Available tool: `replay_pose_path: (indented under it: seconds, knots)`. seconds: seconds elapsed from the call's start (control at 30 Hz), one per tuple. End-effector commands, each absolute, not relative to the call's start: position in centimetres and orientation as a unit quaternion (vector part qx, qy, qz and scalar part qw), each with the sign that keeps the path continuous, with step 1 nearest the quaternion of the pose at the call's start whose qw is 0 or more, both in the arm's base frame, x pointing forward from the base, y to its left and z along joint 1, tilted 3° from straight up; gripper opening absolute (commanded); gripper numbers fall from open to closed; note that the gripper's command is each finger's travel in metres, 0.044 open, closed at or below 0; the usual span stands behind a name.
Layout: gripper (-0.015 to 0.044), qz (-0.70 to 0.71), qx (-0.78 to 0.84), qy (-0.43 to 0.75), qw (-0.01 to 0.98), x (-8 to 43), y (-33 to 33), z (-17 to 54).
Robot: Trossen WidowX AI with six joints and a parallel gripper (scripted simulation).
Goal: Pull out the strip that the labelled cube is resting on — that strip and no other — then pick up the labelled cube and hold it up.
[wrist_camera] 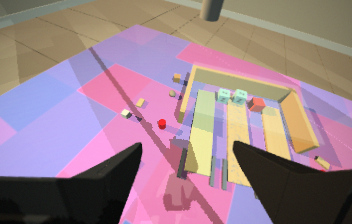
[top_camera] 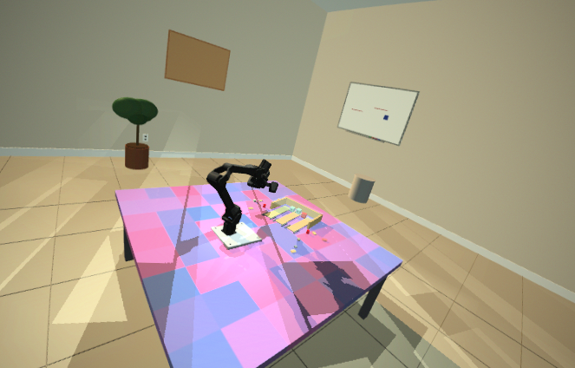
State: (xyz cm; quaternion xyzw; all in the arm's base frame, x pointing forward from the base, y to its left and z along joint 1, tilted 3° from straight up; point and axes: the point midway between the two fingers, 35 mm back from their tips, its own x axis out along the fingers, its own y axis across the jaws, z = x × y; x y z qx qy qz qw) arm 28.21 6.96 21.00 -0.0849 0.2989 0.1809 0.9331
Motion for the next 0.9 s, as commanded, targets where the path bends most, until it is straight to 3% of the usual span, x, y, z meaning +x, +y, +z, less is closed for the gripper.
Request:
replay_pose_path:
  seconds: [0.0,0.13,0.63,0.87]
  knots:
    - [0.04,0.057,-0.015,0.293,0.954,30.2,1.1,21.7]
    - [0.04,-0.025,0.032,0.283,0.958,30.7,-3.1,22.1]
    - [0.04,-0.025,0.032,0.283,0.958,30.7,-3.1,22.1]
    - [0.0216,-0.014,0.007,0.4,0.916,33.4,-3.7,20.2]
